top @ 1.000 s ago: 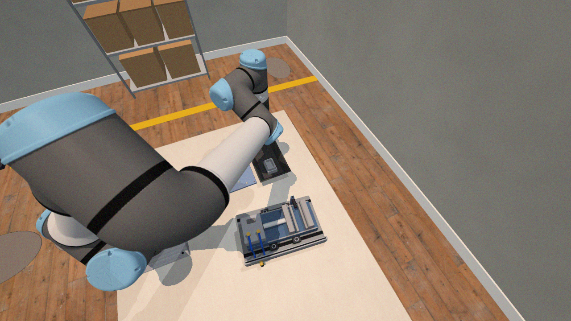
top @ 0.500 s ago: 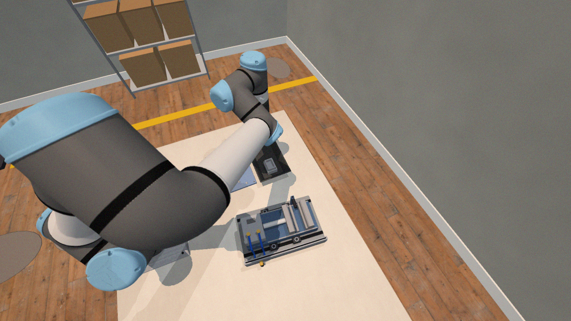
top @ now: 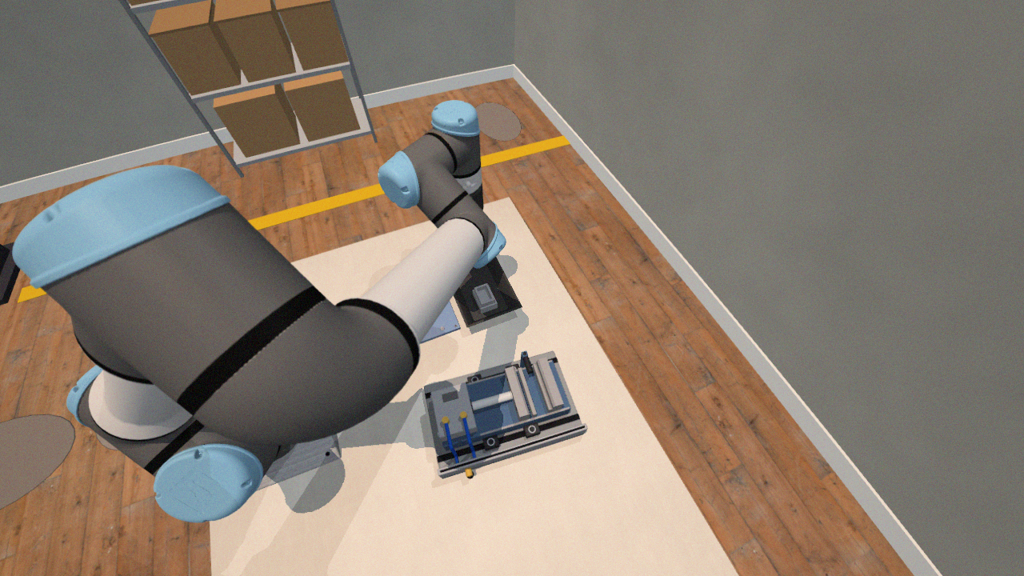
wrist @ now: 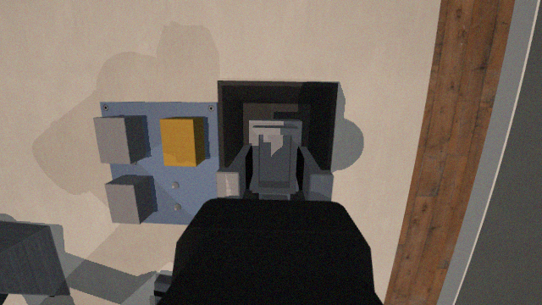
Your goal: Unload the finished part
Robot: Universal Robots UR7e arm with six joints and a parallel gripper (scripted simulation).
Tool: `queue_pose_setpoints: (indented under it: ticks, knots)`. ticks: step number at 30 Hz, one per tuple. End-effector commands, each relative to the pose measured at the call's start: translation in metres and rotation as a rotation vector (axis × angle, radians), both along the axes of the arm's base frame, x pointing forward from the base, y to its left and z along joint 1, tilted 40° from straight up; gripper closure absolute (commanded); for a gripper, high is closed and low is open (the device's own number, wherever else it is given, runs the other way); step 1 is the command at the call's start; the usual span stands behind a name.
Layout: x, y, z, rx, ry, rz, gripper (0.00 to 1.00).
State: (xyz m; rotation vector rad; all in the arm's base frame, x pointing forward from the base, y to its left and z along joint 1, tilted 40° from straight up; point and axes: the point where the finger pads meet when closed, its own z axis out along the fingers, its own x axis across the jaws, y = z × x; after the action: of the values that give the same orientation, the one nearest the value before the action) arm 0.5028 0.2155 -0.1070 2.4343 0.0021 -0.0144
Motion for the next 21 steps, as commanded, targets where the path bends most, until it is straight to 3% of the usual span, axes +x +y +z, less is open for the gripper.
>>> queue_pose_setpoints:
  ticks: [1,21]
  knots:
    - [0.0,-0.004,-0.005,0.001,-0.002,0.001,1.0]
    - [0.001,-0.027,-0.033,0.001,-0.002,0.001,1.0]
